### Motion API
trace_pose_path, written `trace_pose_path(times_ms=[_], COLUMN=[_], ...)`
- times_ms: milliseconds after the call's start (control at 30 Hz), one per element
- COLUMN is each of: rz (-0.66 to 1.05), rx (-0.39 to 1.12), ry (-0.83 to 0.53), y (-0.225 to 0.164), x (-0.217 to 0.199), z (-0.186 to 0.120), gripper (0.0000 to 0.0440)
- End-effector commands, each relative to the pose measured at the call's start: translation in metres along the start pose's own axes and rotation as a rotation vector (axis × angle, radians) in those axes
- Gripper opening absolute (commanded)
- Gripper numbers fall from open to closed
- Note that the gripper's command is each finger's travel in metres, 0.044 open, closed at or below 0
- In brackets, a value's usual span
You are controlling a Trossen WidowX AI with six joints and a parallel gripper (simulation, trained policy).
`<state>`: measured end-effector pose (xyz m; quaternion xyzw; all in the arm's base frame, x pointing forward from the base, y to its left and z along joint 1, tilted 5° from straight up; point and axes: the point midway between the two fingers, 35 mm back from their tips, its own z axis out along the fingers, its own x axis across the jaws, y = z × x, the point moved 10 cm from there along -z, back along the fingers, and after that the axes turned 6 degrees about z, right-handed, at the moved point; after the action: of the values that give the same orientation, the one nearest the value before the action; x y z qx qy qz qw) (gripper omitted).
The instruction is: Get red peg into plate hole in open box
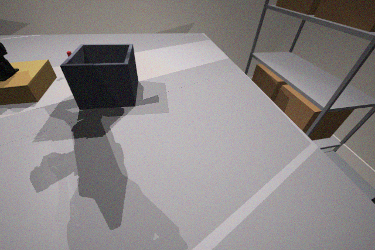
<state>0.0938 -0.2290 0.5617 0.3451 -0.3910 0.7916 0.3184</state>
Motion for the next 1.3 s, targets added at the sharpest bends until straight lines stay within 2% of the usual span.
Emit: trace_pose_path(times_ms=[0, 600, 1267], rz=[0.07, 0.378, 0.64], rx=[0.023, 0.135, 0.223], ry=[-0.038, -0.299, -0.652], y=[-0.012, -0.063, -0.105], x=[-0.005, -0.04, -0.071], z=[-0.007, -0.043, -0.099], gripper=[0.044, 0.044, 0.044])
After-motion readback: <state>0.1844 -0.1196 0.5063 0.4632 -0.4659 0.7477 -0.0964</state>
